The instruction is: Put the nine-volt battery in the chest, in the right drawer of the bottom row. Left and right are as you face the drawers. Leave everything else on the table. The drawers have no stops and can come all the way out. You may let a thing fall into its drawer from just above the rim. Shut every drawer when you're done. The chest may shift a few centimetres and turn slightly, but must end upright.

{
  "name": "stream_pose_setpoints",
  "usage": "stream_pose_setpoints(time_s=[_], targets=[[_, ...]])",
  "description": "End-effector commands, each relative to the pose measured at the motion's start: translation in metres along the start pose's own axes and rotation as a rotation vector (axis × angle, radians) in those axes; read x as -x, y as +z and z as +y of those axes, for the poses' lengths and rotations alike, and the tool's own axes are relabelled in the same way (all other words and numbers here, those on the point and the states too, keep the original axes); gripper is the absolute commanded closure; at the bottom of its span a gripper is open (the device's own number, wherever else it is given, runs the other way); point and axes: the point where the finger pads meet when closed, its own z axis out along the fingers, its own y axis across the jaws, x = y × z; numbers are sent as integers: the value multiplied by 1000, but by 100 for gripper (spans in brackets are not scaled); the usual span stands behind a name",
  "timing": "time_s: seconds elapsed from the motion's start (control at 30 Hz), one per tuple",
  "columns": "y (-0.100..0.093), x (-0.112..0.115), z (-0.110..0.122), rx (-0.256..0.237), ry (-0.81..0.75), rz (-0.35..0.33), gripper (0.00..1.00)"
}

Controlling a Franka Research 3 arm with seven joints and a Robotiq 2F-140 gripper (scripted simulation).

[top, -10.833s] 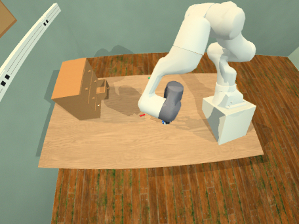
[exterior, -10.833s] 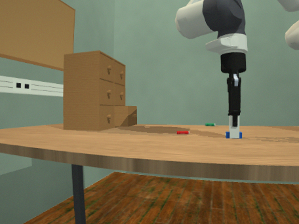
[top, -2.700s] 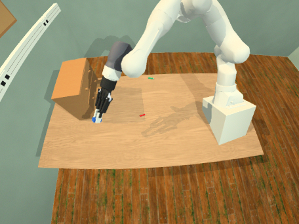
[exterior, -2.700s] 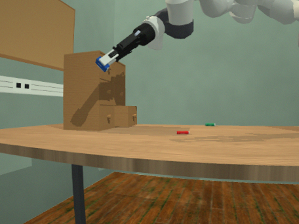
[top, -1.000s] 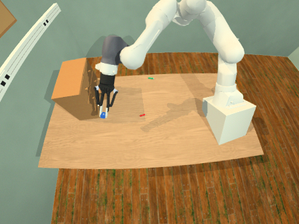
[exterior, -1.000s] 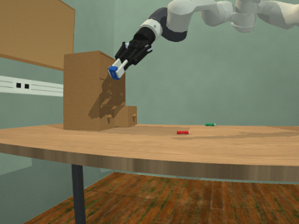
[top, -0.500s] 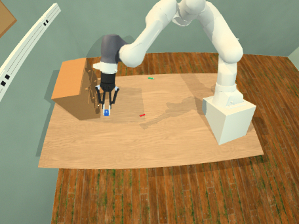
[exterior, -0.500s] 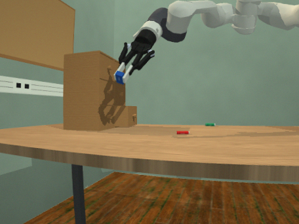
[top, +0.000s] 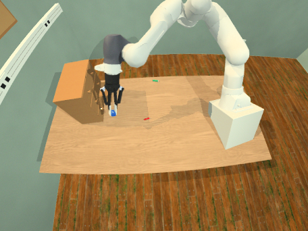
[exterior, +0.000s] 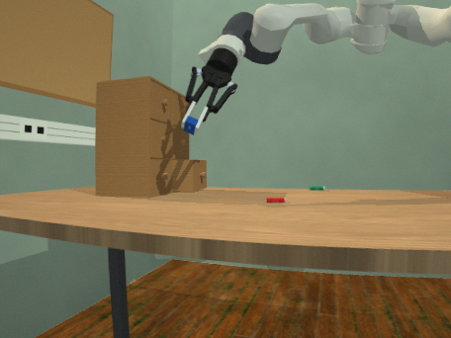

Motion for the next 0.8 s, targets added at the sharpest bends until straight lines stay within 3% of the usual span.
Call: stream_pose_setpoints(time_s=[0.0,0.77], targets=[[0,-6,9,33,-139,3,78],[-12,-51,47,171,-480,63,78]])
